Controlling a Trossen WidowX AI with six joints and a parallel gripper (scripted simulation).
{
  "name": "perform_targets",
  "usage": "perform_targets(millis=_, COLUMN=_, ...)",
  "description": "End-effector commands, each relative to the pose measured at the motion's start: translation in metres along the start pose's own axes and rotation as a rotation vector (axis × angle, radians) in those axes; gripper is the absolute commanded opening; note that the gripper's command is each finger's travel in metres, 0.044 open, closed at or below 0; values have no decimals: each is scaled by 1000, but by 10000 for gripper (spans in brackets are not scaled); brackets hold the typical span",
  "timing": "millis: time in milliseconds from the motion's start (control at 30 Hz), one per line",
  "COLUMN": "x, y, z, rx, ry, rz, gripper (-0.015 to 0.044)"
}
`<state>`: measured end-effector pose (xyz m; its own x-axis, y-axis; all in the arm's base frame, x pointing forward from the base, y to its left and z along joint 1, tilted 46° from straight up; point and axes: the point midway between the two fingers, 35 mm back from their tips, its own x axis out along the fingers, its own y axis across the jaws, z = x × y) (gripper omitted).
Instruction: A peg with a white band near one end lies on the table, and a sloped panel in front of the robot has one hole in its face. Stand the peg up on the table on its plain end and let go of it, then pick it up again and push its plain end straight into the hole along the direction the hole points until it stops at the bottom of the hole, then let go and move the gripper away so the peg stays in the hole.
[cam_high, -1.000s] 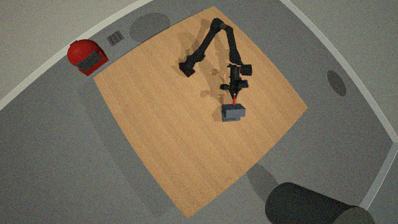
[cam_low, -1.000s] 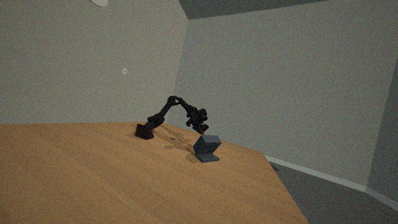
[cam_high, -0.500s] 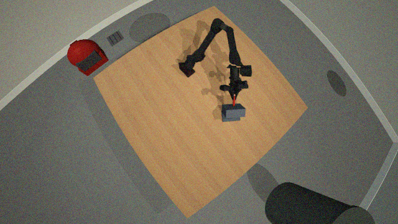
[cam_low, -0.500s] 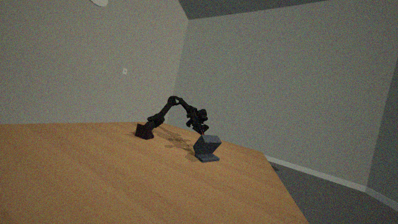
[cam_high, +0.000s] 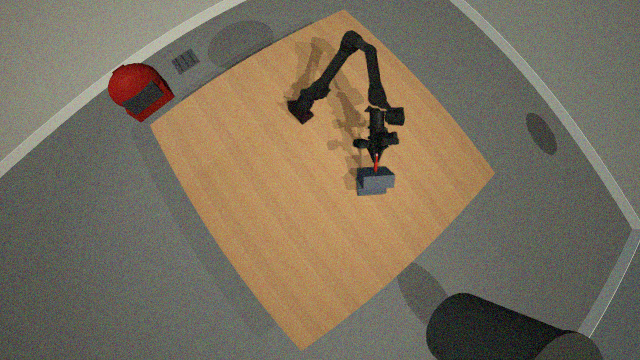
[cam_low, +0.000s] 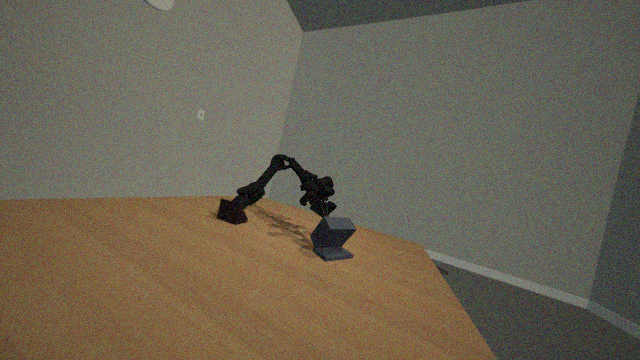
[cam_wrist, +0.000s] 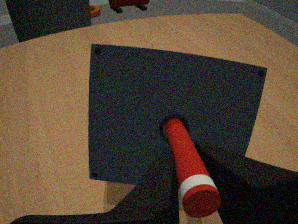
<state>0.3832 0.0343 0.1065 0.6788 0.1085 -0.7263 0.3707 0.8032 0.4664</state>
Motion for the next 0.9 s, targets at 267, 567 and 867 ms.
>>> perform_targets(millis=267, x=10, y=0, z=-1, rx=-1, ry=3, rz=-1, gripper=0)
perform_targets(millis=567, x=15, y=0, z=0, rx=-1, ry=3, rz=-1, gripper=0)
perform_targets(millis=867, x=20, y=0, z=0, rx=-1, ry=2, rz=-1, gripper=0)
